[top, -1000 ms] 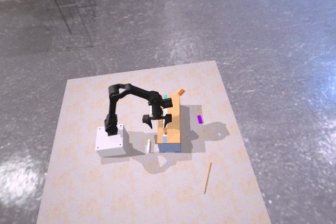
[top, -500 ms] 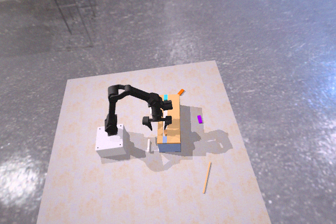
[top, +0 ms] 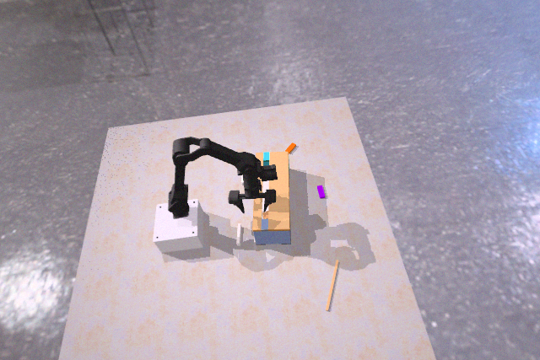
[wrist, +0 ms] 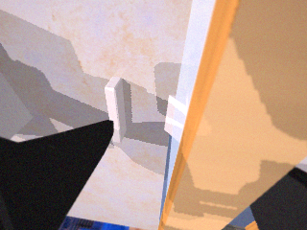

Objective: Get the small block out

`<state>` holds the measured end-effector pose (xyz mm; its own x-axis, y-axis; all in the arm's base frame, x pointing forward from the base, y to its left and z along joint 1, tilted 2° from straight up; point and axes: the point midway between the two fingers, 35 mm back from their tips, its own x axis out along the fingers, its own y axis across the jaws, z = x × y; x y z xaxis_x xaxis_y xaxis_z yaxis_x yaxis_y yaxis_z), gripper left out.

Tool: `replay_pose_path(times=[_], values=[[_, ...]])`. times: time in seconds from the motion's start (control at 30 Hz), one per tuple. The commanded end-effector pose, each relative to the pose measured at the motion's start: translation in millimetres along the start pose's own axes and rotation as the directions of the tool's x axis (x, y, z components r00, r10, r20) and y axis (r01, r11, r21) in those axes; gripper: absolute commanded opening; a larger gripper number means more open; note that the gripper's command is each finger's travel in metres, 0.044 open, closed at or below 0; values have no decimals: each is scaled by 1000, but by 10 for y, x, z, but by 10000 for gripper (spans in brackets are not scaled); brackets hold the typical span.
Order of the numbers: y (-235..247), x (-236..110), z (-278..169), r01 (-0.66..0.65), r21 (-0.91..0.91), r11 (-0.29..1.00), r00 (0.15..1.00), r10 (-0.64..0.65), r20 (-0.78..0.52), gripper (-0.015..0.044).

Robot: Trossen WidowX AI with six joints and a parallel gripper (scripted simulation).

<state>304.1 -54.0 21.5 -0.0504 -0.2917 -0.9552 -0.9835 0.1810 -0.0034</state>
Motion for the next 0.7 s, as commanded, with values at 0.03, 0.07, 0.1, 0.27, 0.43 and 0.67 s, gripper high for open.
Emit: replay_pose_path(times=[0.03,0.07,0.1,0.27,0.43,0.67], values=[[-6,16,-60,4,-1,1000,1000,-4,-5,400],[-6,19,-69,4,-1,1000,1000,-4,-5,400],[-6,23,-79,4,-1,1000,1000,-4,-5,400],[-6,39,-127,4,-1,1000,1000,-4,-6,400],[-6,56,-175,4,-1,1000,1000,-4,-6,400],[-6,79,-242,4,-1,1000,1000,-4,-7,400]])
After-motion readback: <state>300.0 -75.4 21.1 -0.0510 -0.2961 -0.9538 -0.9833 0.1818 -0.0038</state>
